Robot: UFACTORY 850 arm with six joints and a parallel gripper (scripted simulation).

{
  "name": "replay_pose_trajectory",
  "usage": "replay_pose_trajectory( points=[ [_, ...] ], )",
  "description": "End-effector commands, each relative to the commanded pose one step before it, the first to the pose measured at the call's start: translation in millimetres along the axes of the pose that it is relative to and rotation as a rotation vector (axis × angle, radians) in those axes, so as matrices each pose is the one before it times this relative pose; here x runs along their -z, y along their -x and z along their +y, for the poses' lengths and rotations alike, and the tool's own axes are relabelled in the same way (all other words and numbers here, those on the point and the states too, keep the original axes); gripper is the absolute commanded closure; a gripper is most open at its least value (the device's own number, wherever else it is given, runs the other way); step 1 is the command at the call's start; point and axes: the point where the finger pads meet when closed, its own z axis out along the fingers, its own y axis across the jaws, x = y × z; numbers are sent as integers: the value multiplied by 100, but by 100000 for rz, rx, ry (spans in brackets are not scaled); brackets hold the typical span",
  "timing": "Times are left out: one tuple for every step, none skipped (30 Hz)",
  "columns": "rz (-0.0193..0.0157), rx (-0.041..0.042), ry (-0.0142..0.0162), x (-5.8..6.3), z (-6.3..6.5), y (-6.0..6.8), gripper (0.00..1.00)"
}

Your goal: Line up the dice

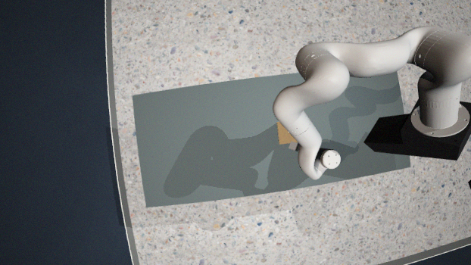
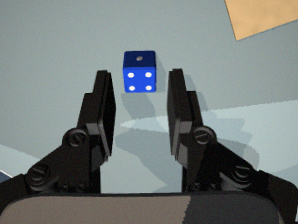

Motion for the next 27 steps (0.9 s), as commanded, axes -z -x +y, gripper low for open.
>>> replay_pose_trajectory(
  points=[
    [33, 17, -74, 38, -38, -15, 64],
    [0, 0, 0, 0, 0, 0, 64],
    [0, 0, 0, 0, 0, 0, 64],
    [0, 0, 0, 0, 0, 0, 64],
    [0, 0, 0, 0, 0, 0, 64],
    [0, 0, 0, 0, 0, 0, 64],
    [0, 0, 0, 0, 0, 0, 64],
    [0, 0, 0, 0, 0, 0, 64],
    [0, 0, 0, -1, 0, 0, 64],
    [0, 0, 0, -6, 0, 0, 64],
    [0, 0, 0, -14, 0, 0, 64],
    [0, 0, 0, -26, 0, 0, 64],
    [0, 0, 0, -40, 0, 0, 64],
    [0, 0, 0, -55, 0, 0, 64],
    [0, 0, 0, -71, 0, 0, 64],
    [0, 0, 0, 0, 0, 0, 64],
    [0, 0, 0, 0, 0, 0, 64],
    [0, 0, 0, -87, 0, 0, 64],
    [0, 0, 0, -102, 0, 0, 64],
    [0, 0, 0, -115, 0, 0, 64],
    [0, 0, 0, -126, 0, 0, 64],
    [0, 0, 0, -136, 0, 0, 64],
    [0, 0, 0, -144, 0, 0, 64],
    [0, 0, 0, -148, 0, 0, 64],
    [0, 0, 0, -150, 0, 0, 64],
    [0, 0, 0, -150, 0, 0, 64],
    [0, 0, 0, -146, 0, 0, 64]
  ],
)
